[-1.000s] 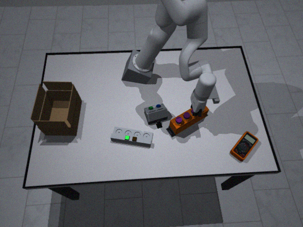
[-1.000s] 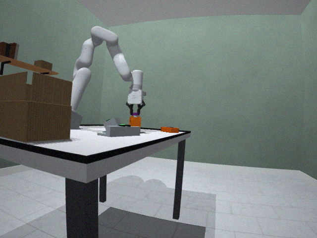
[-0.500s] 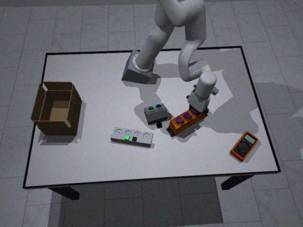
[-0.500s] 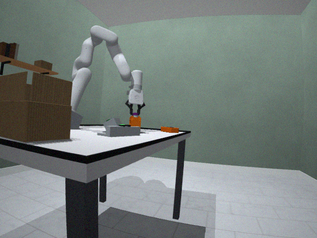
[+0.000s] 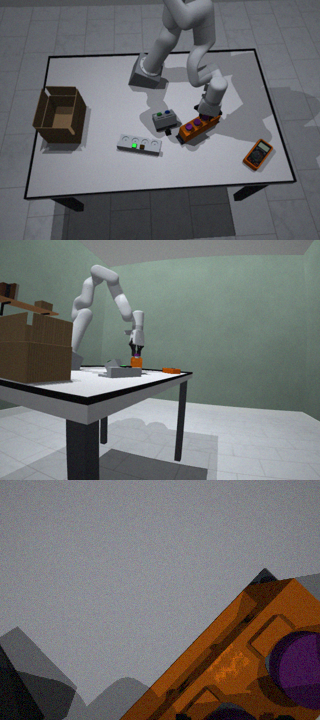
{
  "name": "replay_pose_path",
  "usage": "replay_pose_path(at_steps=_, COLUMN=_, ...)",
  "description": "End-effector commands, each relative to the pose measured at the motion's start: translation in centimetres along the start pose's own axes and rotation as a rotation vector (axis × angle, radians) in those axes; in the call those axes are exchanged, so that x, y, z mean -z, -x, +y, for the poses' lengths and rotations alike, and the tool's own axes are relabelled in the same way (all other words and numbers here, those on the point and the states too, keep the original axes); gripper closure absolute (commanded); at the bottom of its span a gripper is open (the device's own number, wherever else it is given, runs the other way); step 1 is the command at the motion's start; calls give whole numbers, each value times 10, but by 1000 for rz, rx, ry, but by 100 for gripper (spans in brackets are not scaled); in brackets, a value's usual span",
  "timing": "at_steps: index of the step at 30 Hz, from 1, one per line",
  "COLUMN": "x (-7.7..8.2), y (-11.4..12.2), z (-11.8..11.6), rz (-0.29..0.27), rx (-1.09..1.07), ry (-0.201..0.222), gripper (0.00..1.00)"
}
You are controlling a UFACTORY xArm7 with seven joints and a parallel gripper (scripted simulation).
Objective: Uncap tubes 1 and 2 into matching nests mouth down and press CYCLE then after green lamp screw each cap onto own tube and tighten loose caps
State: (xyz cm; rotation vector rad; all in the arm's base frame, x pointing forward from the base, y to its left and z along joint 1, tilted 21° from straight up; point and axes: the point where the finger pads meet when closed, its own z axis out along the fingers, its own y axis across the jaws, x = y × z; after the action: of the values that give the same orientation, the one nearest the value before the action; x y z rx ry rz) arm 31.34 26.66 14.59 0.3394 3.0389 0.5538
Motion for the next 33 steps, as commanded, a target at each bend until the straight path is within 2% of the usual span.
replay_pose_path(at_steps=1, x=1, y=1, z=1, rz=18, rx=32, ry=14, gripper=54)
replay_pose_path(at_steps=3, x=1, y=1, z=1, rz=18, rx=32, ry=14, gripper=54)
replay_pose_path(at_steps=4, x=1, y=1, z=1, rz=18, rx=32, ry=14, gripper=100)
replay_pose_path(at_steps=18, x=1, y=1, z=1, rz=18, rx=32, ry=14, gripper=100)
replay_pose_path(at_steps=33, x=1, y=1, z=1, rz=24, rx=-697, ry=8, gripper=100)
